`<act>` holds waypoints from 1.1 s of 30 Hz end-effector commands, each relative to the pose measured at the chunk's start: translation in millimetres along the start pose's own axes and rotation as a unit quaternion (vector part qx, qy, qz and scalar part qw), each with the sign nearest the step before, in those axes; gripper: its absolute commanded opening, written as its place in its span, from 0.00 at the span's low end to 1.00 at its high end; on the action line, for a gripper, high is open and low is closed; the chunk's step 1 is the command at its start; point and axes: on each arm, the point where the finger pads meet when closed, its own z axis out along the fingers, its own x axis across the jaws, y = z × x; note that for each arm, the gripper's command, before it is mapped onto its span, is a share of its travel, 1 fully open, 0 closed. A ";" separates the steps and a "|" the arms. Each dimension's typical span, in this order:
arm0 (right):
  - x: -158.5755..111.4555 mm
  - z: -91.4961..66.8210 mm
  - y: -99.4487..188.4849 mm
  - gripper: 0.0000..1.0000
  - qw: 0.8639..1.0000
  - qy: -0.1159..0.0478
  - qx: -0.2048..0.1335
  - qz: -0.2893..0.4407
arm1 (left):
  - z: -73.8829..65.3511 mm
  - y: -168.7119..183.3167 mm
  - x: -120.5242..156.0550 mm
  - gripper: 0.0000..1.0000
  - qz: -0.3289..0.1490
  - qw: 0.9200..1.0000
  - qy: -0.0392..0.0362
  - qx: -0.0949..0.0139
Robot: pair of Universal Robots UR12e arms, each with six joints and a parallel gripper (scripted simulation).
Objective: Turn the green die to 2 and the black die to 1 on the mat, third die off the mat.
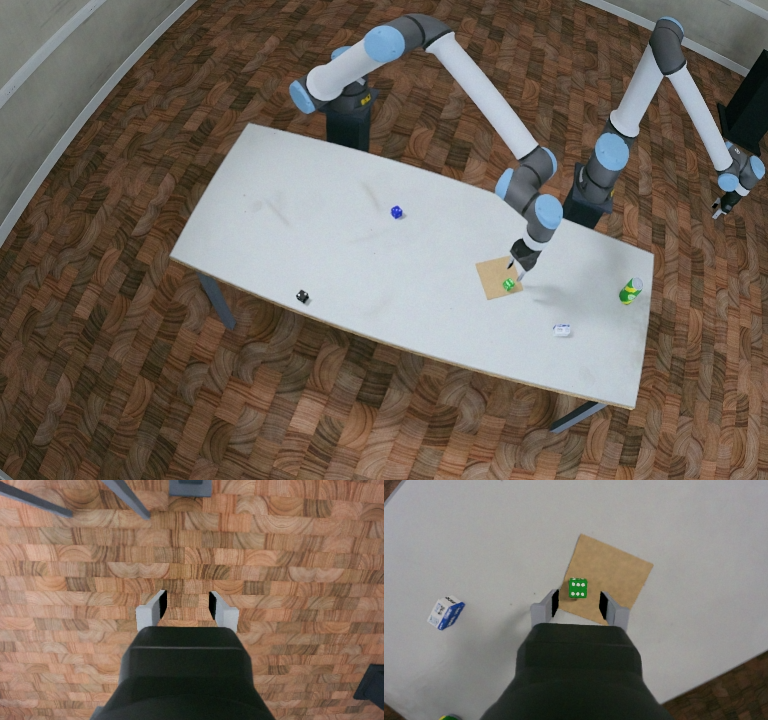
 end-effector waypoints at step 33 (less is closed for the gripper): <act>7.8 -0.9 -5.1 1.00 0.983 0.000 -0.001 0.186 | 1.9 -0.7 2.1 1.00 -0.001 1.000 0.001 0.001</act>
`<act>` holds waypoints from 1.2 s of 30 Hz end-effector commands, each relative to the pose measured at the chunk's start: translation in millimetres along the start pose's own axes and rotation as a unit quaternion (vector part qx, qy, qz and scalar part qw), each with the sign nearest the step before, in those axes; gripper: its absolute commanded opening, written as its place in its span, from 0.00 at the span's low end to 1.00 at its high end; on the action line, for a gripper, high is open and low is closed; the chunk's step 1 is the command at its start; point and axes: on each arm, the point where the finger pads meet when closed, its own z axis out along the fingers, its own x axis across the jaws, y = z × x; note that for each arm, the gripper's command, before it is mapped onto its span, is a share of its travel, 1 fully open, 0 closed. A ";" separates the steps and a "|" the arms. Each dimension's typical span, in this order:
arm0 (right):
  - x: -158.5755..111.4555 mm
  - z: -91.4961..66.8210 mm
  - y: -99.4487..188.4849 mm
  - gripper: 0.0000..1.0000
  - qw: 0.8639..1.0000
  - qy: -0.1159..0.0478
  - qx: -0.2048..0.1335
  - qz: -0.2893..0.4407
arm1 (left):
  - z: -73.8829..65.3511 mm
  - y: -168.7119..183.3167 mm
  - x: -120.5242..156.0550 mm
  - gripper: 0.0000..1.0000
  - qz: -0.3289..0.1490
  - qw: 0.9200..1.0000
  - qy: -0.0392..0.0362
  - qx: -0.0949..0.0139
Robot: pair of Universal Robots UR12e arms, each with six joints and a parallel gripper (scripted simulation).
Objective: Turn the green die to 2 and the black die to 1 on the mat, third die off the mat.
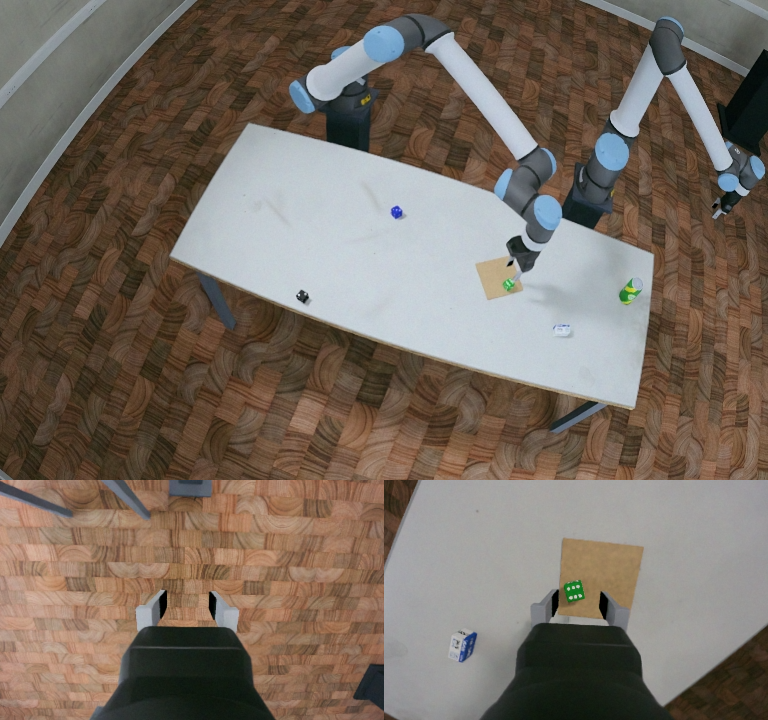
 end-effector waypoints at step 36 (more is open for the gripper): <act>16.0 -1.1 -4.1 1.00 0.843 0.000 -0.001 0.538 | 1.9 -0.7 2.1 1.00 -0.001 1.000 0.001 0.001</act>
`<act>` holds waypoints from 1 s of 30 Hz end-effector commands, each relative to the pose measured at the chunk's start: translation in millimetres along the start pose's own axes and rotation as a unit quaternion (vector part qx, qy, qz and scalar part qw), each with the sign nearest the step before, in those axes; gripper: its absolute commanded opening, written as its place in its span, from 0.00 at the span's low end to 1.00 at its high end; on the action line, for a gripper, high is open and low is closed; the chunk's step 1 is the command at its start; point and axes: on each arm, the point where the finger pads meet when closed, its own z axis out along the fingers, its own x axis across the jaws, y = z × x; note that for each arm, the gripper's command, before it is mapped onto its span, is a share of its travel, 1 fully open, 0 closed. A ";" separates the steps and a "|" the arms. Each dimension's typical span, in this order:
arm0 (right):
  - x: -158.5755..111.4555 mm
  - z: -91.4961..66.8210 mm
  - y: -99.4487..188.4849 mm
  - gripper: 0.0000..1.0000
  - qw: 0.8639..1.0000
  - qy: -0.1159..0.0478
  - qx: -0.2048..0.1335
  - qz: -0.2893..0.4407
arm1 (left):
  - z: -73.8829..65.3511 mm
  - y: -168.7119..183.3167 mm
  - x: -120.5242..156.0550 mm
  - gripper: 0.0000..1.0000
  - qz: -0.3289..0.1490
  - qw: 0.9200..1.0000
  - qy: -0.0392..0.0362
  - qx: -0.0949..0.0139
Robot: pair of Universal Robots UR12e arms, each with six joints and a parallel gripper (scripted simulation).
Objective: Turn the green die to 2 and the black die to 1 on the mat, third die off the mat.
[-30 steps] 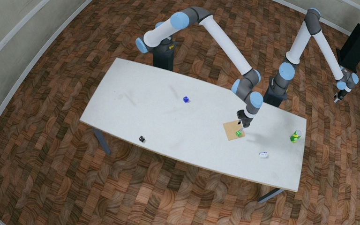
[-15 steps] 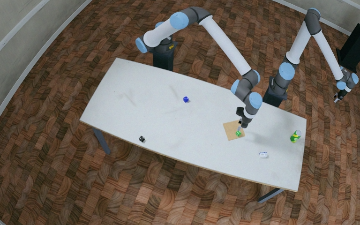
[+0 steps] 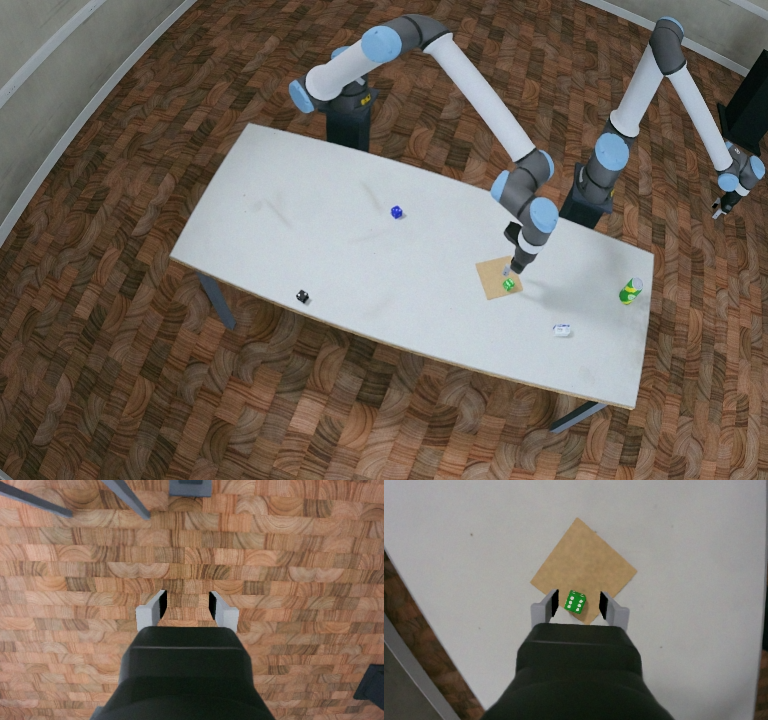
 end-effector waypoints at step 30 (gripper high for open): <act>4.1 -1.2 7.2 1.00 0.881 -0.001 -0.001 0.474 | 1.9 -0.7 2.1 1.00 -0.001 1.000 0.001 0.001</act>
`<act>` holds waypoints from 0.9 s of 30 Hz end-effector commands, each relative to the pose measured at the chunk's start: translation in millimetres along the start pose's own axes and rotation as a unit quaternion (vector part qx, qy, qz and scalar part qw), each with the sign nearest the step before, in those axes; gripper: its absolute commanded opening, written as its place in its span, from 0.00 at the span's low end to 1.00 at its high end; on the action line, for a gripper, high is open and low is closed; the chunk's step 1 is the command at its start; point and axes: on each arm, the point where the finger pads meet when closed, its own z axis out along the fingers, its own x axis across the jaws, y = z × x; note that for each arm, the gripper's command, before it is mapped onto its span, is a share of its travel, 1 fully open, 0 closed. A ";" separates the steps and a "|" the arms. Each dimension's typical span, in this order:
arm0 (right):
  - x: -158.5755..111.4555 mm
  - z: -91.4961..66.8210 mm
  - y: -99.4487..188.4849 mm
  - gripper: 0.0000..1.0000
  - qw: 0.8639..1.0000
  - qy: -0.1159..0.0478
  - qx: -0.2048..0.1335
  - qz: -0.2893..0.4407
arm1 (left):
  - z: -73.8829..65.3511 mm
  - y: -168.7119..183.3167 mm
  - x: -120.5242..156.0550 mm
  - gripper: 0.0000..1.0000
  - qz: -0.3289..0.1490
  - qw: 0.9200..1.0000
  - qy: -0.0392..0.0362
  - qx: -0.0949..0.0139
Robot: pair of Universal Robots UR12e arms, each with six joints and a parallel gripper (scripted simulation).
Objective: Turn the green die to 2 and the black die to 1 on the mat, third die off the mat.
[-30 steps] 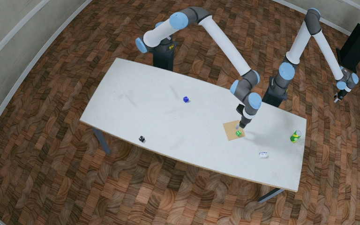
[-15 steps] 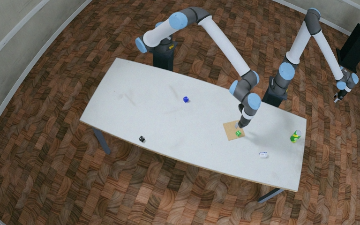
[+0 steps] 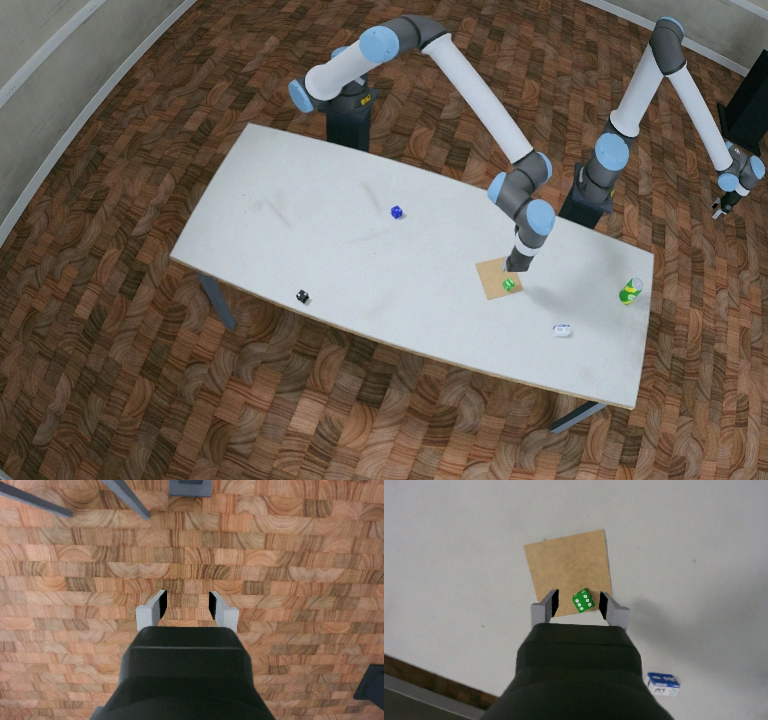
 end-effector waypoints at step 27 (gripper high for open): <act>6.8 -1.4 16.1 1.00 0.919 0.000 -0.001 0.394 | 1.9 -0.7 2.1 1.00 -0.001 1.000 0.001 0.001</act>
